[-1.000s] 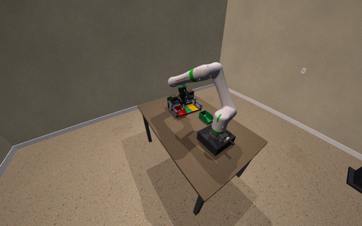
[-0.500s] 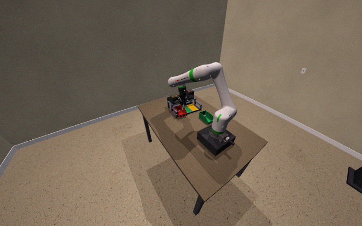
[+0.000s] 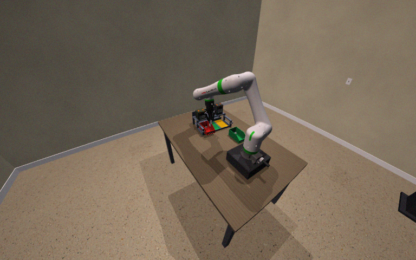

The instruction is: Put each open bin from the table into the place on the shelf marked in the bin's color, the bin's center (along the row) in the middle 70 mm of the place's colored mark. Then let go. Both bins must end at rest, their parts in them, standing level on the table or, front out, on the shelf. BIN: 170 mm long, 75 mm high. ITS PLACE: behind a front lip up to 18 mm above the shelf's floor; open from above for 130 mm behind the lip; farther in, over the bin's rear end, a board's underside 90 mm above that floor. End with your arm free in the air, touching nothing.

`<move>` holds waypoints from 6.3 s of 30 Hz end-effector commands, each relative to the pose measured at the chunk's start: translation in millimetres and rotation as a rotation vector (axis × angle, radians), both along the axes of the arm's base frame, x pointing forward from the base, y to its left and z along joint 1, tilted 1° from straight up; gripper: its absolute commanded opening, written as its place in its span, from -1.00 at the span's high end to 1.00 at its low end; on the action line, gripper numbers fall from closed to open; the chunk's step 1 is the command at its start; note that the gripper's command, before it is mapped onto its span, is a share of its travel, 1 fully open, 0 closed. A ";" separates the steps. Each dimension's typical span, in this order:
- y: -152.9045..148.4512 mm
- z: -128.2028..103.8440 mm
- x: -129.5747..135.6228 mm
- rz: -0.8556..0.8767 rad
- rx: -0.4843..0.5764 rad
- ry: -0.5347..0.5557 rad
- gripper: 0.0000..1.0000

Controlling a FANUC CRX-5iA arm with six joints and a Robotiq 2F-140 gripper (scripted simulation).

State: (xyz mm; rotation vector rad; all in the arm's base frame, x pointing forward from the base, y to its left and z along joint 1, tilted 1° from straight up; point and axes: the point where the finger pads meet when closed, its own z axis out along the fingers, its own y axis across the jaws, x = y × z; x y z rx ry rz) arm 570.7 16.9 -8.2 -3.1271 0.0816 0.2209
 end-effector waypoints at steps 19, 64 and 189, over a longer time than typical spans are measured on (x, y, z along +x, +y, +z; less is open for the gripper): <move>0.0 1.1 0.2 0.000 0.000 0.000 0.88; -0.1 48.3 0.6 0.000 0.000 0.000 0.88; 32.3 96.1 -53.9 -0.738 -0.091 -0.057 1.00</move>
